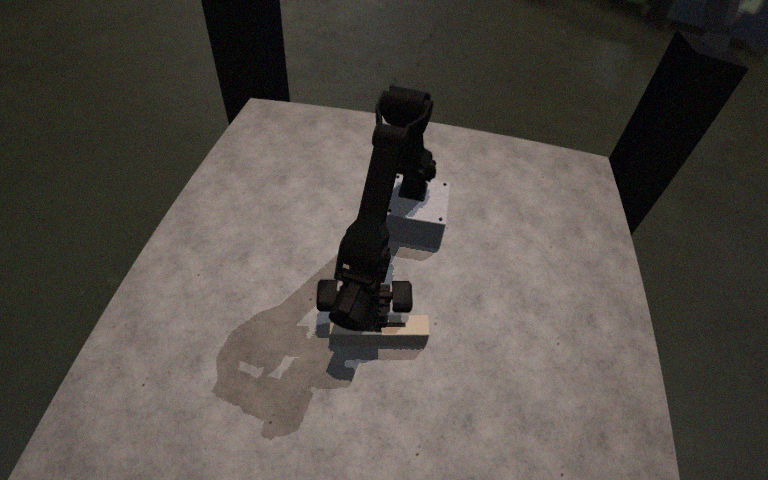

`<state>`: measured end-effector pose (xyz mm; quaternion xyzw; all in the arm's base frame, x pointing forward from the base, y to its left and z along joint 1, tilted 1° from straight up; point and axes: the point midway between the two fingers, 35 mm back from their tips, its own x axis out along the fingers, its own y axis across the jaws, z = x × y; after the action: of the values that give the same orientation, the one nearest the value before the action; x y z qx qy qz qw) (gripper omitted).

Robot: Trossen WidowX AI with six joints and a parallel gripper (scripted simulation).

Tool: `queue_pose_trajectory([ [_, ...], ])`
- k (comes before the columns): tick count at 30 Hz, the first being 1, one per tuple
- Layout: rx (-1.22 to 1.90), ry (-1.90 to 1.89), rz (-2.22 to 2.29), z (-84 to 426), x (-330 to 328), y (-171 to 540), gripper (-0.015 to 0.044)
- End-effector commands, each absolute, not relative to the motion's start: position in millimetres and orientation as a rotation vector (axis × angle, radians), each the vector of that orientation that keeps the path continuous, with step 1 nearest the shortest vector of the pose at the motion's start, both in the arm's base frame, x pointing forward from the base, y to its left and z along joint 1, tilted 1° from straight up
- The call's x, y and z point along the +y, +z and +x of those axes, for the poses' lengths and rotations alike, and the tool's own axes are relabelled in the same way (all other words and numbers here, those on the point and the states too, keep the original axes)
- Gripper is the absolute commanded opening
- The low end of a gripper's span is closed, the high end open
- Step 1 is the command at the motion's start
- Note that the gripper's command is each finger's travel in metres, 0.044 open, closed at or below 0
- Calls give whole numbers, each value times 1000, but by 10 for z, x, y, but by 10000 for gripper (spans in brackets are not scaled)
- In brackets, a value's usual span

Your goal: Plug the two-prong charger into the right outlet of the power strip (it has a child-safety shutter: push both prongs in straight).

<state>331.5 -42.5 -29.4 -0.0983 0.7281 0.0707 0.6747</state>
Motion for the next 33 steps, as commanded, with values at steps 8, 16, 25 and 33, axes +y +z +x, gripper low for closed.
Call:
queue_pose_trajectory([
  [8,1635,158,-221,3322,-426,-295,263],
  [16,1634,158,-221,3320,-426,-295,440],
  [25,1628,159,-221,3299,-432,-296,440],
  [33,1622,159,-221,3279,-437,-297,440],
])
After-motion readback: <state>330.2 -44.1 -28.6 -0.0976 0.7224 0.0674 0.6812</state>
